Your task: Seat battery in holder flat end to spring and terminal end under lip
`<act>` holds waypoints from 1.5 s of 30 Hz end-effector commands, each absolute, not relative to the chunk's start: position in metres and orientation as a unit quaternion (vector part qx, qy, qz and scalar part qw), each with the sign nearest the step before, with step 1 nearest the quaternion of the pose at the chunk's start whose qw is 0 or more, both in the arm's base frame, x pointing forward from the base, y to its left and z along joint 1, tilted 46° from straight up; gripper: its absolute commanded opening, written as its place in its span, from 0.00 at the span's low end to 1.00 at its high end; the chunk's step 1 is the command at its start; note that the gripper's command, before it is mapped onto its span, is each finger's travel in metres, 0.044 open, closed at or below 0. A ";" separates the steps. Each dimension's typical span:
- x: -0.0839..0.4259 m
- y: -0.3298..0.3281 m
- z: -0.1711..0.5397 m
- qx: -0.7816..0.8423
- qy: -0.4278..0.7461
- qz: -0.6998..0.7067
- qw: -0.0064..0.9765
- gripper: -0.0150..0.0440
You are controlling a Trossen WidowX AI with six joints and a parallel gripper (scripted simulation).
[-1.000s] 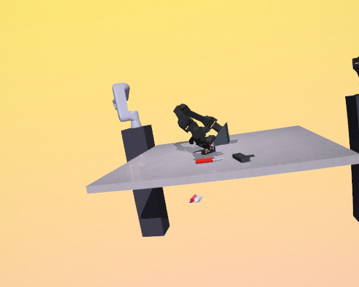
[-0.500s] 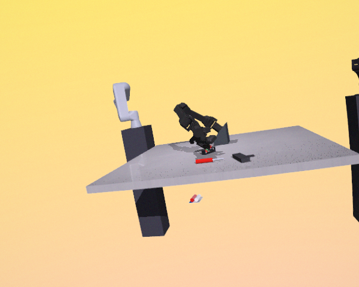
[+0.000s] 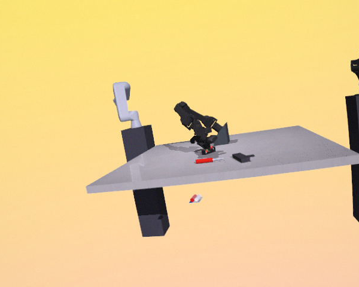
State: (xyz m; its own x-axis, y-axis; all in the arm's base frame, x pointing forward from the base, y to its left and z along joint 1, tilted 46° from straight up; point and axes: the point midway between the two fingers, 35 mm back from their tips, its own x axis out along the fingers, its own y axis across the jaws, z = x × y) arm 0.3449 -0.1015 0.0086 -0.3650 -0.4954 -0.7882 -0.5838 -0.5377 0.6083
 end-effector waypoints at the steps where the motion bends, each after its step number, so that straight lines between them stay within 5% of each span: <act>1: 0.350 -0.104 0.007 -0.579 0.481 0.658 0.027 0.36; 45: 0.341 -0.104 0.002 -0.643 0.482 0.594 -0.017 0.36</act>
